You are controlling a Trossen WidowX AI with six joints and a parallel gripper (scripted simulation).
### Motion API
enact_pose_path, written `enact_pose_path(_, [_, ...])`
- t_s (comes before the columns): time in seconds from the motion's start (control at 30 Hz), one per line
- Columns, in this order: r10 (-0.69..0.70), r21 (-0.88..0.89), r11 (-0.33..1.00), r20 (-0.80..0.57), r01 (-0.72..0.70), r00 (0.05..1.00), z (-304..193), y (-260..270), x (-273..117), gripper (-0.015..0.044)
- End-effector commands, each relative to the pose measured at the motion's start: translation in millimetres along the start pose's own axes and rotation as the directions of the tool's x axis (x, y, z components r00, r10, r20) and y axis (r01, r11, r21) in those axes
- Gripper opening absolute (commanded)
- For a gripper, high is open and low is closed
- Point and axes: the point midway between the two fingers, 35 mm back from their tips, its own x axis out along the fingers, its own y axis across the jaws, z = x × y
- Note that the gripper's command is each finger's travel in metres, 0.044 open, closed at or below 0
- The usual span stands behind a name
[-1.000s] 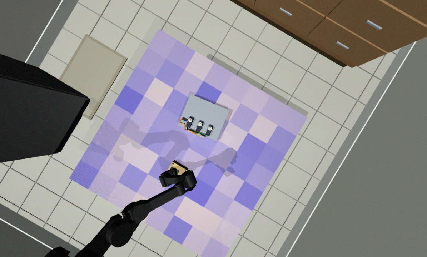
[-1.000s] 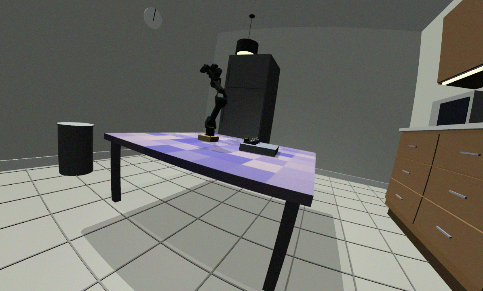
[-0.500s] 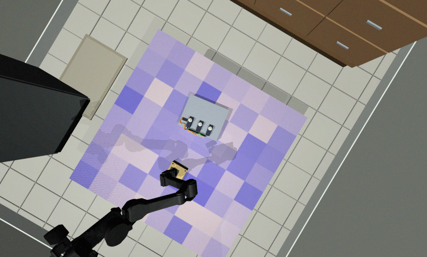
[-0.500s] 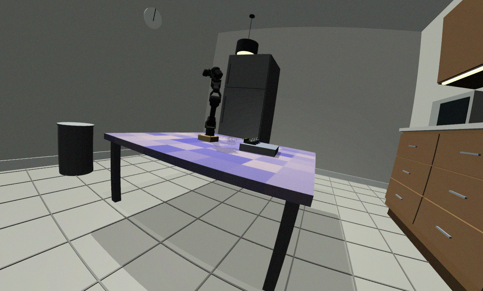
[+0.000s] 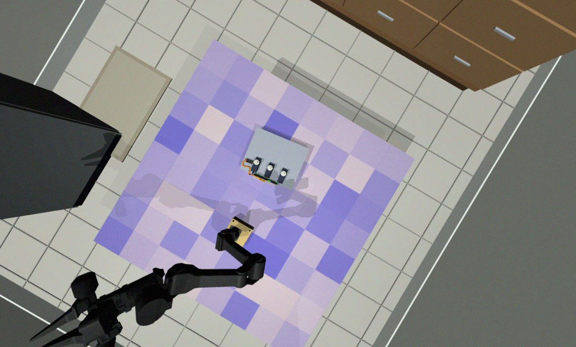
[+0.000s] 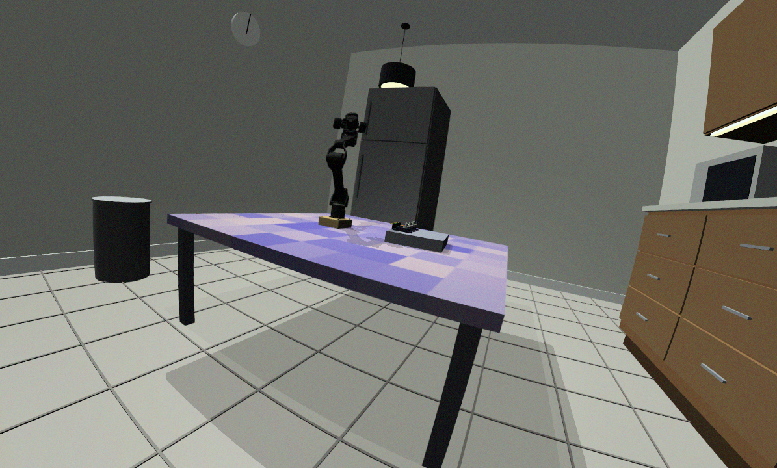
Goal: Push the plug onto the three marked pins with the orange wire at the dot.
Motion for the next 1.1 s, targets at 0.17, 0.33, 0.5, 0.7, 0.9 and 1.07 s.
enact_pose_path(0.17, [-0.169, -0.105, 0.981, -0.045, 0.163, 0.985, -15.5, -42.4, -9.1, 0.0115])
enact_pose_path(0.33, [-0.258, -0.163, 0.955, -0.057, 0.246, 0.964, -20.1, -65.2, -17.1, 0.0115])
enact_pose_path(0.5, [-0.346, -0.222, 0.919, -0.060, 0.326, 0.936, -22.7, -87.7, -27.5, 0.0115])
enact_pose_path(0.7, [-0.453, -0.289, 0.861, -0.060, 0.419, 0.889, -25.4, -115.3, -43.0, 0.0115])
enact_pose_path(0.9, [-0.555, -0.352, 0.788, -0.052, 0.505, 0.830, -25.8, -141.8, -61.9, 0.0115])
enact_pose_path(1.07, [-0.633, -0.402, 0.718, -0.039, 0.568, 0.773, -24.4, -162.4, -79.7, 0.0115])
